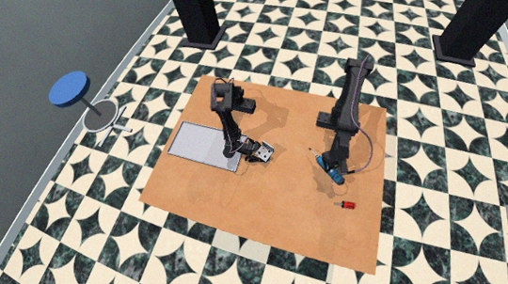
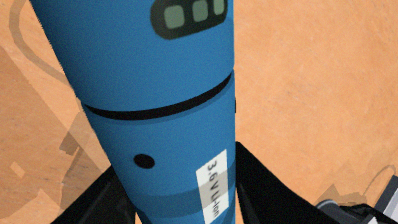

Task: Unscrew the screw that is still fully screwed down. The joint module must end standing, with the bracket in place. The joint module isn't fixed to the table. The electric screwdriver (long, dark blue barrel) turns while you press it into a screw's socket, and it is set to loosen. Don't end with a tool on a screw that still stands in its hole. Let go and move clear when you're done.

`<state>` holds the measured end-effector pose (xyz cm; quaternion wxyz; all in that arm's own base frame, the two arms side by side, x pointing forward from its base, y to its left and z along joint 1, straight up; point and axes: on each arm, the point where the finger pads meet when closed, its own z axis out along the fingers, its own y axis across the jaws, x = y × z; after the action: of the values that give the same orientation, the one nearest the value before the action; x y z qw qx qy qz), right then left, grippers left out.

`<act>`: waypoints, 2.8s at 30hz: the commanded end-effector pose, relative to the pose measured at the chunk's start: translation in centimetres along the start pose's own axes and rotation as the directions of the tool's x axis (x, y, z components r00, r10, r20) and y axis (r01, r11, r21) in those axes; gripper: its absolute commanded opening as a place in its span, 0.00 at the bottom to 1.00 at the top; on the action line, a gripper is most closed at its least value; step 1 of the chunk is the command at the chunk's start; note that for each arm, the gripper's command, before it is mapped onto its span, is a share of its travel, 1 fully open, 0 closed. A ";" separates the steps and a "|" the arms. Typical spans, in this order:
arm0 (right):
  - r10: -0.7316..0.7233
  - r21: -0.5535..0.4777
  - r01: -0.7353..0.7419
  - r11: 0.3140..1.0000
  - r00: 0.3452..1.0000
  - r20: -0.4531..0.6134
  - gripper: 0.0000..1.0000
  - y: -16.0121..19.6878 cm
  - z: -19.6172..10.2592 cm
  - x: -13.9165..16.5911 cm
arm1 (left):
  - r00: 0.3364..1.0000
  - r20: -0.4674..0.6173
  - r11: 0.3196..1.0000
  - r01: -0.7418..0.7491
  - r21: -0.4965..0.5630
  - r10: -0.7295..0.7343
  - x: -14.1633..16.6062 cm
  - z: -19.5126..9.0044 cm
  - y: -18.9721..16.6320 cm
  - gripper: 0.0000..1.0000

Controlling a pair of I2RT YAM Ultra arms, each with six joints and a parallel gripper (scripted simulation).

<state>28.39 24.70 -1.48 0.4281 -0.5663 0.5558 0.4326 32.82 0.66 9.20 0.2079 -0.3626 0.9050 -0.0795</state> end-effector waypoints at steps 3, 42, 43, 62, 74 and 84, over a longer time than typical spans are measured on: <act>-0.016 -0.002 0.016 1.000 1.000 0.010 0.59 -0.3 0.0 -0.6 | 0.993 0.018 0.993 0.117 -0.021 -0.117 -2.4 -0.9 0.5 0.42; -0.016 -0.002 0.016 1.000 1.000 0.010 0.59 -0.3 0.0 -0.6 | 0.844 -0.017 0.814 0.511 -0.276 -0.536 -3.7 -2.2 8.9 0.42; -0.016 -0.002 0.016 1.000 1.000 0.010 0.59 -0.3 0.0 -0.6 | 0.844 -0.017 0.814 0.511 -0.276 -0.536 -3.7 -2.2 8.9 0.42; -0.016 -0.002 0.016 1.000 1.000 0.010 0.59 -0.3 0.0 -0.6 | 0.715 -0.005 0.656 0.639 -0.401 -0.700 -3.3 -3.1 12.1 0.42; -0.016 -0.002 0.016 1.000 1.000 0.010 0.59 -0.3 0.0 -0.6 | 0.714 -0.004 0.655 0.641 -0.399 -0.701 -3.4 -3.3 11.9 0.42; -0.016 -0.002 0.016 1.000 1.000 0.010 0.59 -0.3 0.0 -0.6 | 0.709 -0.019 0.646 0.631 -0.429 -0.705 -1.9 -0.8 13.0 0.42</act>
<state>28.39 24.70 -1.48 0.4281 -0.5663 0.5558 0.4326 25.02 11.56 6.78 -0.0101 -0.6977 0.7163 0.0037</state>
